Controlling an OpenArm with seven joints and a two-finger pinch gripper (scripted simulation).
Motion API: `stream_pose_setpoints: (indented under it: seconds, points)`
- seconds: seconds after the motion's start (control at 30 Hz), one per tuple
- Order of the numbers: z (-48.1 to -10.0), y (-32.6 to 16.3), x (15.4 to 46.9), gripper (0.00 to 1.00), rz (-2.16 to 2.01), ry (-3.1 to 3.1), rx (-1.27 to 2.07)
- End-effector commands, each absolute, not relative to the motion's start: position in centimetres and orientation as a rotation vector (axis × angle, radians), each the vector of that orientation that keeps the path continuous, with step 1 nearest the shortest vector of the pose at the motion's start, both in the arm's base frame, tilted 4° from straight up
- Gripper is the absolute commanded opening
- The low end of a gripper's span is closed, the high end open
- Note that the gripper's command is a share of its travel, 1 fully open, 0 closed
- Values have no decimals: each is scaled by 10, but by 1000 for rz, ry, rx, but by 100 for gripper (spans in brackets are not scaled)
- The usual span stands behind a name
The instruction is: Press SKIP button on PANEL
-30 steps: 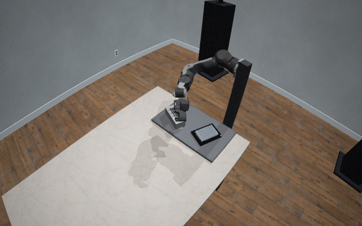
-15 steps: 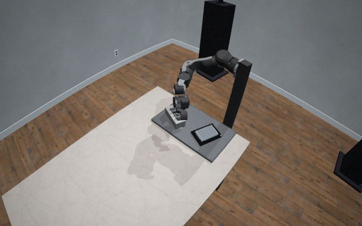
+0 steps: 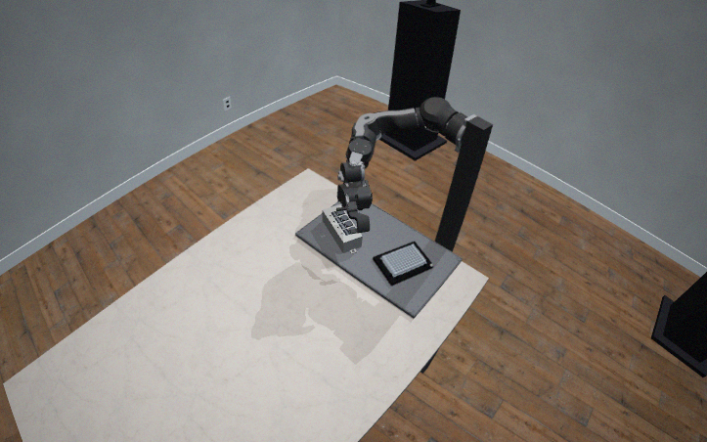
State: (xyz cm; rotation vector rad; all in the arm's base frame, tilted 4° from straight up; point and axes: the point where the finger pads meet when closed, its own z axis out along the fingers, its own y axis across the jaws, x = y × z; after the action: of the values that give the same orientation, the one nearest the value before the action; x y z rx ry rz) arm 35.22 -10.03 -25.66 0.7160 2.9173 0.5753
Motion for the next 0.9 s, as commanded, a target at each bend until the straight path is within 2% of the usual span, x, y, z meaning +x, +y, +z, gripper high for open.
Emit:
stream_pose_setpoints:
  seconds: [0.0, 0.33, 0.5, 0.87]
  points:
    - [-254, -98, 351, 100, 565, 2932, 692]
    - [-254, -98, 351, 100, 565, 2932, 692]
    - [-270, -126, 319, 100, 250, 3077, 520]
    - [-270, -126, 319, 100, 250, 3077, 520]
